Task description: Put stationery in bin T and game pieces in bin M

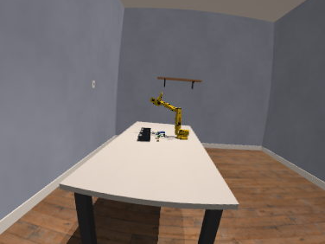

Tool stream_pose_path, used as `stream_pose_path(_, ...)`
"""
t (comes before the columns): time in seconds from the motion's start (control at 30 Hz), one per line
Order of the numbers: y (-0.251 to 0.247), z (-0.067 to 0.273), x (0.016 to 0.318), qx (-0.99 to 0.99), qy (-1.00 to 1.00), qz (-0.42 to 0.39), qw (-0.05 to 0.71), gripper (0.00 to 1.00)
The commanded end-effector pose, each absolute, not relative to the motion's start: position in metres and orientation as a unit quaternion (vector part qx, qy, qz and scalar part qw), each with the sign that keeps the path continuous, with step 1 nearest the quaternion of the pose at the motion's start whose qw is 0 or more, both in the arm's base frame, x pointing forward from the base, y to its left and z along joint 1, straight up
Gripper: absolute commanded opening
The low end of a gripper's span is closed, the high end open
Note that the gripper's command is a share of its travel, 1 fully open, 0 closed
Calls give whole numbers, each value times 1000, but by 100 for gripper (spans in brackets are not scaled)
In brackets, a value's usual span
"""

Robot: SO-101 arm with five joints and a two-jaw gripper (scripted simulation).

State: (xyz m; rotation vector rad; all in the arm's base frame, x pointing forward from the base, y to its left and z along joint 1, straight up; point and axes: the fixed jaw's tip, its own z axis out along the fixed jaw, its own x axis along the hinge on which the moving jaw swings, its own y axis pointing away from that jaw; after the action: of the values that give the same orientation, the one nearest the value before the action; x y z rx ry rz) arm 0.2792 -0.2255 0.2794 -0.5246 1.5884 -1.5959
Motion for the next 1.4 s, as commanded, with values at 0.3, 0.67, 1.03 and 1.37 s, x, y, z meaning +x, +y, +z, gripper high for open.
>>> stream_pose_path(0.3,-225,281,278,-207,627,-633,404,100)
stream_pose_path(0.67,-222,268,279,-221,647,-616,392,100)
stream_pose_path(1.03,-209,252,276,-255,677,-585,366,100)
stream_pose_path(1.37,-206,221,276,-279,716,-543,338,100)
